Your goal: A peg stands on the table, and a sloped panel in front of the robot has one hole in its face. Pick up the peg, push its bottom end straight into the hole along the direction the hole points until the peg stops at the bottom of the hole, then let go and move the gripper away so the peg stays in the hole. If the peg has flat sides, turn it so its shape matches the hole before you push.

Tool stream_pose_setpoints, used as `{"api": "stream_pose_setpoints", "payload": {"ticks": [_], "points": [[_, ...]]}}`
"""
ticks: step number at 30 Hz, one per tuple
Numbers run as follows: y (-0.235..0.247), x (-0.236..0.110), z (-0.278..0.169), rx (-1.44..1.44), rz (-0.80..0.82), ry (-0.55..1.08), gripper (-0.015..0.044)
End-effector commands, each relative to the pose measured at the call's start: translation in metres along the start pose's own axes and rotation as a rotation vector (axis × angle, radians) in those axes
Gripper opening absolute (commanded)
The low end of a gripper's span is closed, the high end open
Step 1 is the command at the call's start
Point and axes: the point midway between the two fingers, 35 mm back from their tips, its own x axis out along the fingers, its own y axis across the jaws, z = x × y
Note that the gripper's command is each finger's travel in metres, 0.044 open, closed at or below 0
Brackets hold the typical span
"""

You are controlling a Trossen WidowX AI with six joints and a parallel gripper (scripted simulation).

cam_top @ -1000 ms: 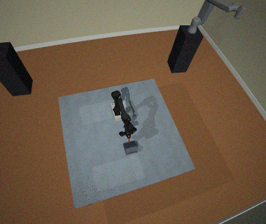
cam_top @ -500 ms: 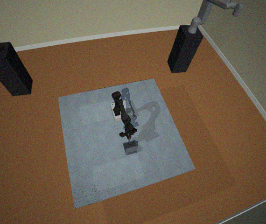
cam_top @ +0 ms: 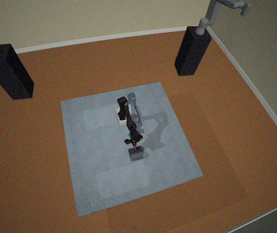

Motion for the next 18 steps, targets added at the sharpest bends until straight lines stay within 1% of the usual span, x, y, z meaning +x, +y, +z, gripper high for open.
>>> {"api": "stream_pose_setpoints", "payload": {"ticks": [1, 18], "points": [[0.0001, 0.001, 0.0011, -0.002, 0.001, -0.003, 0.0], [0.0001, -0.0003, 0.0009, 0.0, 0.0, -0.001, 0.0]]}}
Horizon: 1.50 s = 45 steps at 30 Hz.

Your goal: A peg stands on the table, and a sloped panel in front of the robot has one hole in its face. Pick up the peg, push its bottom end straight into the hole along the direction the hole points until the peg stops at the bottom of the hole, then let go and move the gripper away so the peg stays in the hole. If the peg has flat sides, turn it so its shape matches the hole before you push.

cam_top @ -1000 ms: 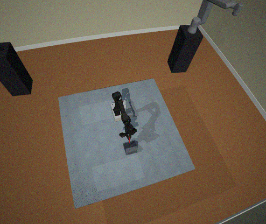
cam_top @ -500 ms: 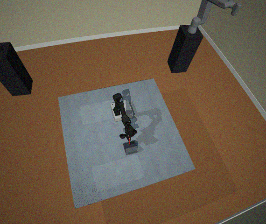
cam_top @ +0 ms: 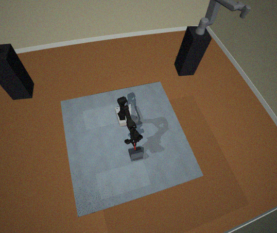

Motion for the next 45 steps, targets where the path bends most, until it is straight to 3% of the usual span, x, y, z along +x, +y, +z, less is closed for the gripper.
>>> {"api": "stream_pose_setpoints", "payload": {"ticks": [1, 45], "points": [[0.0, 0.001, 0.001, 0.0, 0.0, 0.0, 0.0], [0.001, 0.024, 0.004, 0.0, -0.001, -0.002, 0.0]]}}
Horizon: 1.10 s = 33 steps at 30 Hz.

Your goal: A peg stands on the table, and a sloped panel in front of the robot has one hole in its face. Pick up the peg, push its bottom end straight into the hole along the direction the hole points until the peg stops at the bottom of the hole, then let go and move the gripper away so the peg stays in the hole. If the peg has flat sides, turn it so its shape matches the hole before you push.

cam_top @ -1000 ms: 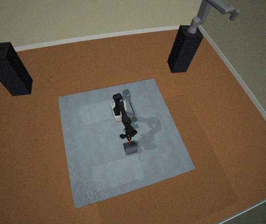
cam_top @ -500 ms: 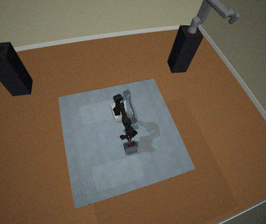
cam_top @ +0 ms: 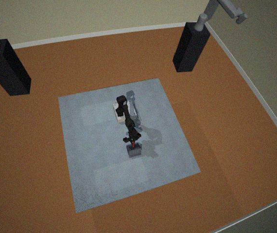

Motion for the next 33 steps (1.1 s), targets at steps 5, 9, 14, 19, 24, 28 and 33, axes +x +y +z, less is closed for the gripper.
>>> {"api": "stream_pose_setpoints", "payload": {"ticks": [5, 9, 14, 19, 24, 28, 33], "points": [[0.0, 0.006, 0.002, -0.004, 0.003, -0.006, 0.0], [0.0, 0.008, 0.002, -0.004, 0.003, -0.006, 0.0], [0.0, 0.011, 0.002, -0.004, 0.003, -0.006, 0.0], [0.0, 0.013, 0.002, -0.004, 0.003, -0.006, 0.0], [0.0, 0.014, 0.002, -0.004, 0.003, -0.006, 0.0], [0.0, 0.013, 0.001, 0.0, 0.0, -0.001, 0.0], [0.0, 0.013, 0.001, 0.0, 0.0, -0.001, 0.0026]]}}
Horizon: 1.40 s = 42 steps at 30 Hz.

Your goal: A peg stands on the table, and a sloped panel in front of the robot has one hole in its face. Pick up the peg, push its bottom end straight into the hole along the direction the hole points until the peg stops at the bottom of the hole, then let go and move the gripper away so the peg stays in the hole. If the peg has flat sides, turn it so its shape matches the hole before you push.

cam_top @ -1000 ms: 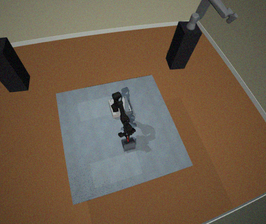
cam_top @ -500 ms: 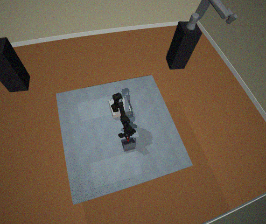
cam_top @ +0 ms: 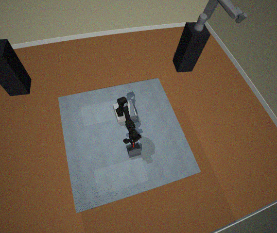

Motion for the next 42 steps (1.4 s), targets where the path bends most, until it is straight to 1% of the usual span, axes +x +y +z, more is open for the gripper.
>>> {"api": "stream_pose_setpoints", "payload": {"ticks": [1, 16, 42], "points": [[0.0, 0.0, 0.0, 0.0, 0.0, 0.0, 0.0053], [0.0, -0.003, 0.0, 0.0, 0.0, 0.0, 0.044], [0.0, -0.031, 0.004, -0.003, 0.002, -0.003, 0.044]]}}
